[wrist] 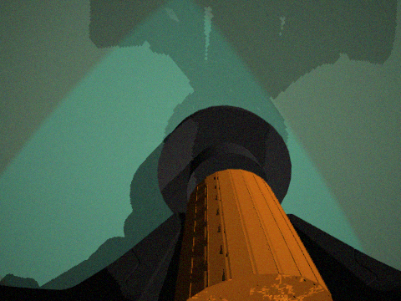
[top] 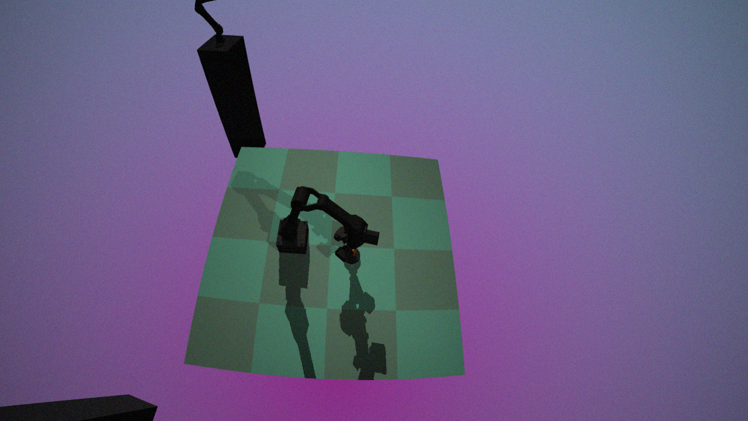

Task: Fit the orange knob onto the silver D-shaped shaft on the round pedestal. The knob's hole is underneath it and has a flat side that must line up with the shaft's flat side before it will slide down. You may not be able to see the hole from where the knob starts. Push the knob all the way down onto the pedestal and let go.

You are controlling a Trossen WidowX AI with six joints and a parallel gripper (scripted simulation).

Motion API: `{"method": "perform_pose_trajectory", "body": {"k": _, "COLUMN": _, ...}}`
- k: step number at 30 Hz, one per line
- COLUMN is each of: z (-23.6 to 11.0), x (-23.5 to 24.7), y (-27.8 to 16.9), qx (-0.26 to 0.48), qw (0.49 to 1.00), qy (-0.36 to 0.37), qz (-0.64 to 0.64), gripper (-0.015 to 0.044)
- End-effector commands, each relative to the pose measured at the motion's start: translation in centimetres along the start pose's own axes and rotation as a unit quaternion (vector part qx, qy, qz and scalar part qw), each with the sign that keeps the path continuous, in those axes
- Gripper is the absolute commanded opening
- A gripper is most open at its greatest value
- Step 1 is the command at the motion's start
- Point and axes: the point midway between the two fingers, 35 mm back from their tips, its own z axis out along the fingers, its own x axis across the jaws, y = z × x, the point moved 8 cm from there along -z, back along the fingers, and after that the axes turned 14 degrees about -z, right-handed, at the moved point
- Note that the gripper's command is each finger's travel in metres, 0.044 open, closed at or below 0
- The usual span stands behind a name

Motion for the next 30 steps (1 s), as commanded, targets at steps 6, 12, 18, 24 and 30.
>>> {"method": "perform_pose_trajectory", "body": {"k": 6, "z": -0.25, "x": -0.04, "y": -0.09, "qx": 0.003, "qw": 0.995, "qy": 0.001, "qz": -0.101, "gripper": 0.0000}}
{"method": "perform_pose_trajectory", "body": {"k": 12, "z": 0.04, "x": -0.01, "y": 0.01, "qx": 0.003, "qw": 0.994, "qy": 0.001, "qz": -0.106, "gripper": 0.0000}}
{"method": "perform_pose_trajectory", "body": {"k": 18, "z": 0.13, "x": 0.01, "y": 0.01, "qx": 0.003, "qw": 0.994, "qy": 0.001, "qz": -0.106, "gripper": 0.0000}}
{"method": "perform_pose_trajectory", "body": {"k": 24, "z": 0.23, "x": 0.02, "y": -0.01, "qx": 0.003, "qw": 0.994, "qy": 0.001, "qz": -0.106, "gripper": 0.0000}}
{"method": "perform_pose_trajectory", "body": {"k": 30, "z": 0.22, "x": 0.02, "y": -0.02, "qx": 0.003, "qw": 0.994, "qy": 0.001, "qz": -0.106, "gripper": 0.0000}}
